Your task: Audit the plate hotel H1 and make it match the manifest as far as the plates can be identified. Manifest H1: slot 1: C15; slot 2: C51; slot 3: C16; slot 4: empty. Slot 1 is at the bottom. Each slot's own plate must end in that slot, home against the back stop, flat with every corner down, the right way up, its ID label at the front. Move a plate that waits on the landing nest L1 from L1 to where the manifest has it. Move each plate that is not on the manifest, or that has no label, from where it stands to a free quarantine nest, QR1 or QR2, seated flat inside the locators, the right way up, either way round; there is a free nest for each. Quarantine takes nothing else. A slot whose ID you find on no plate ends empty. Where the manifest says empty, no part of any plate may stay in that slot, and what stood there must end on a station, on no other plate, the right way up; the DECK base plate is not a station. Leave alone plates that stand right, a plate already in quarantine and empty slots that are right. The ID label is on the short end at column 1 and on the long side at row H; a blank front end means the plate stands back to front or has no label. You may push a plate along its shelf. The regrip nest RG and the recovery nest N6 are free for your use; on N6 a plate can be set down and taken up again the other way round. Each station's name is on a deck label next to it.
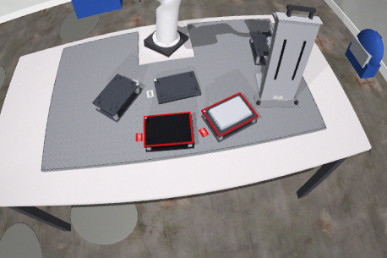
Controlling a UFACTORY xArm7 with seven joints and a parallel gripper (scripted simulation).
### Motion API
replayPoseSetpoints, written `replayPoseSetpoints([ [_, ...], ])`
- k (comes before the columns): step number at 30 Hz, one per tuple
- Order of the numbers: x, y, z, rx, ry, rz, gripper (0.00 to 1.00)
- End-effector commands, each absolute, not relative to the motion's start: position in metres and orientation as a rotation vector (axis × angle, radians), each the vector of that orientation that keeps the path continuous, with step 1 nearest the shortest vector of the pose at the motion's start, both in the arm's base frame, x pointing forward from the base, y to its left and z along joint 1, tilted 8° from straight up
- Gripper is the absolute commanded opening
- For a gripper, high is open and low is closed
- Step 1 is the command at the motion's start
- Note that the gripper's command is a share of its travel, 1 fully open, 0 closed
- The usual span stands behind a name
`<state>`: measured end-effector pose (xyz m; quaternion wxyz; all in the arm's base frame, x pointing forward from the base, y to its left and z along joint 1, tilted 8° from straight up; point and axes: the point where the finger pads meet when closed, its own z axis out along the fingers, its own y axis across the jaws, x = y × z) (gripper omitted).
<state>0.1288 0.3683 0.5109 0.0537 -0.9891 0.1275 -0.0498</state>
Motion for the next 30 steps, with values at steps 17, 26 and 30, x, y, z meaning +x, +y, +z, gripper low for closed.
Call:
replayPoseSetpoints([
  [17, 0.132, 0.372, 0.482, -3.001, 0.386, -0.151, 0.00],
  [26, 0.133, 0.373, 0.471, -3.001, 0.386, -0.151, 0.00],
  [30, 0.134, 0.373, 0.464, -3.001, 0.386, -0.151, 0.00],
])
